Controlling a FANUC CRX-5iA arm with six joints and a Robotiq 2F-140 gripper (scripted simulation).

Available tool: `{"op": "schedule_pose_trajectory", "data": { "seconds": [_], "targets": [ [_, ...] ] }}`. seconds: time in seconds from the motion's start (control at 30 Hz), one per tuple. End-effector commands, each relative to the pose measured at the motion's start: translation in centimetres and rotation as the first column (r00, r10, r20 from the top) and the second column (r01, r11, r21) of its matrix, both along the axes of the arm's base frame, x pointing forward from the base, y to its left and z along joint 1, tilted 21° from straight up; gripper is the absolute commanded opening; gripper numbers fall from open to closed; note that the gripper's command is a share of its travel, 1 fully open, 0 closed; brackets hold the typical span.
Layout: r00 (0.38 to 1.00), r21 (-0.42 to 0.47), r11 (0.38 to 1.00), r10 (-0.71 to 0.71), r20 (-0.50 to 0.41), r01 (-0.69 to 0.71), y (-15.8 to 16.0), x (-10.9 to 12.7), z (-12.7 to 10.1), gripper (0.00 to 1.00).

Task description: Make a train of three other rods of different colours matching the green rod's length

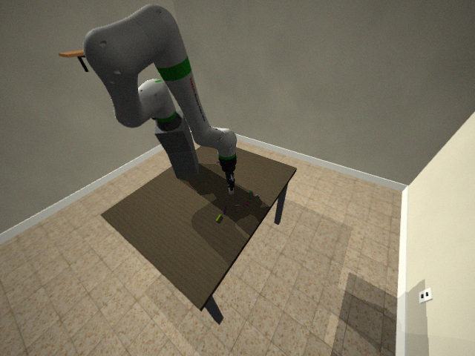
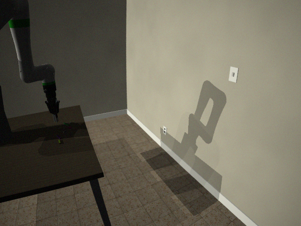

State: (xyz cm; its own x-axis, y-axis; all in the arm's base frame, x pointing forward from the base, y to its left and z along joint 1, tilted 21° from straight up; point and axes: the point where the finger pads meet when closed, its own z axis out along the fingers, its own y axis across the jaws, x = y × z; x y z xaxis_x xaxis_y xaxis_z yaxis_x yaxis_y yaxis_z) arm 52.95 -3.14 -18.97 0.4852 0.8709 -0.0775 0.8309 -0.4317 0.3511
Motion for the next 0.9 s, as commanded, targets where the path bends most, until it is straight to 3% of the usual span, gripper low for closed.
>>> {"op": "schedule_pose_trajectory", "data": {
  "seconds": [0.0,0.3,0.67,0.87],
  "targets": [
    [1.0,0.0,1.0,0.0,0.0,0.0,-0.1,0.2,-0.5,0.03],
    [1.0,0.0,1.0,0.0,0.0,0.0,-0.6,0.8,-2.5,0.03],
    [1.0,0.0,1.0,0.0,0.0,0.0,-1.7,2.2,-6.9,0.03],
    [1.0,0.0,1.0,0.0,0.0,0.0,-1.9,2.4,-7.6,0.03]
  ]
}}
